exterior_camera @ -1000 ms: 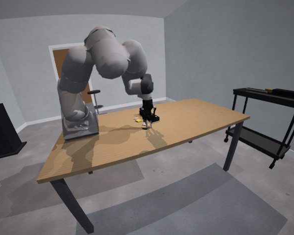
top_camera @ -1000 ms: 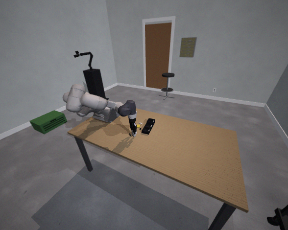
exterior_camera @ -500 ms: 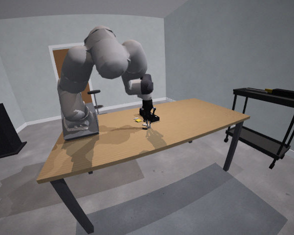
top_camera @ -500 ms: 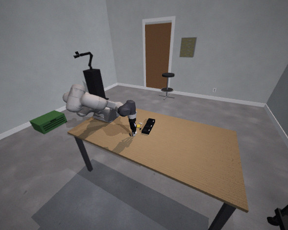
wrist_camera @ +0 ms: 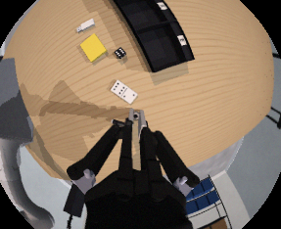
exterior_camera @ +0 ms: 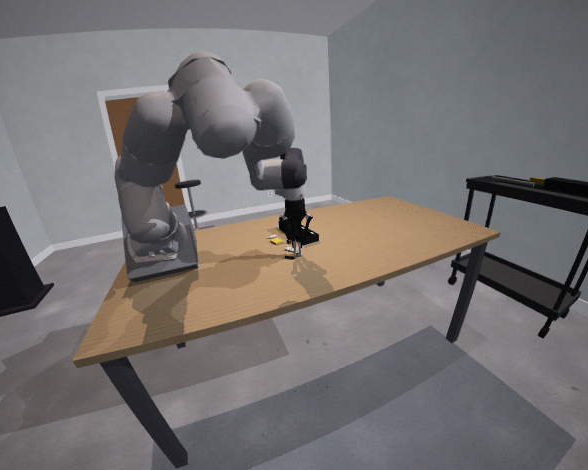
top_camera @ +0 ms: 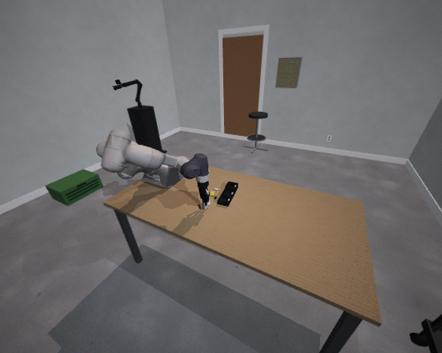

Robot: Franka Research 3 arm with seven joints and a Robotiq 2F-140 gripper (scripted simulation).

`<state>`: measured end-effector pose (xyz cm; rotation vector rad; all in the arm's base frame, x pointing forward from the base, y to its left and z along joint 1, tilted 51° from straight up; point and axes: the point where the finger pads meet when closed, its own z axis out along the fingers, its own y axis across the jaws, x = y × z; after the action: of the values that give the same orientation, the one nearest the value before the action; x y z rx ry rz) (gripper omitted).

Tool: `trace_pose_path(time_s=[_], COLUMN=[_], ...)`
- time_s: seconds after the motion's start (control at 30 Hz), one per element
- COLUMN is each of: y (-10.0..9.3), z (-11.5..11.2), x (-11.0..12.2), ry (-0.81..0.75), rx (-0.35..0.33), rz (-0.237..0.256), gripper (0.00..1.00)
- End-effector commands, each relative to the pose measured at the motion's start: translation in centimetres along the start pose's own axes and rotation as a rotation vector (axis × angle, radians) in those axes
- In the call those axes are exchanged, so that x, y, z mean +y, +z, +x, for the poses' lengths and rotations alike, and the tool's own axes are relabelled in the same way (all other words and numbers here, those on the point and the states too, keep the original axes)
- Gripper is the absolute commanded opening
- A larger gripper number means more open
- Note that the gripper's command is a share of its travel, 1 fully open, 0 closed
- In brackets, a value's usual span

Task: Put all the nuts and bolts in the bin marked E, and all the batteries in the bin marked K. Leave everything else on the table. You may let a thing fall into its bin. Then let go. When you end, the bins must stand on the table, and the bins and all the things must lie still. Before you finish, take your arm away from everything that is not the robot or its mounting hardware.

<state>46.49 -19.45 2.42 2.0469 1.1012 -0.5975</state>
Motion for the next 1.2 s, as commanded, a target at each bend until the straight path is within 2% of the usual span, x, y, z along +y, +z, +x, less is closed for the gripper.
trace_pose_path(time_s=[0.0, 0.43, 0.77, 0.83, 1.1, 1.17], y=[0.0, 0.0, -3.3, -3.3, -6.0, -6.0], z=[-0.1, -0.1, -0.1, -0.1, -0.1, -0.1], x=[0.1, 0.1, 0.1, 0.1, 0.1, 0.1], ry=[0.004, 0.004, 0.004, 0.004, 0.004, 0.004], rx=[0.001, 0.001, 0.001, 0.001, 0.001, 0.001], rz=[-0.003, -0.003, -0.003, -0.003, -0.003, -0.003], gripper=[0.07, 0.07, 0.07, 0.07, 0.07, 0.07])
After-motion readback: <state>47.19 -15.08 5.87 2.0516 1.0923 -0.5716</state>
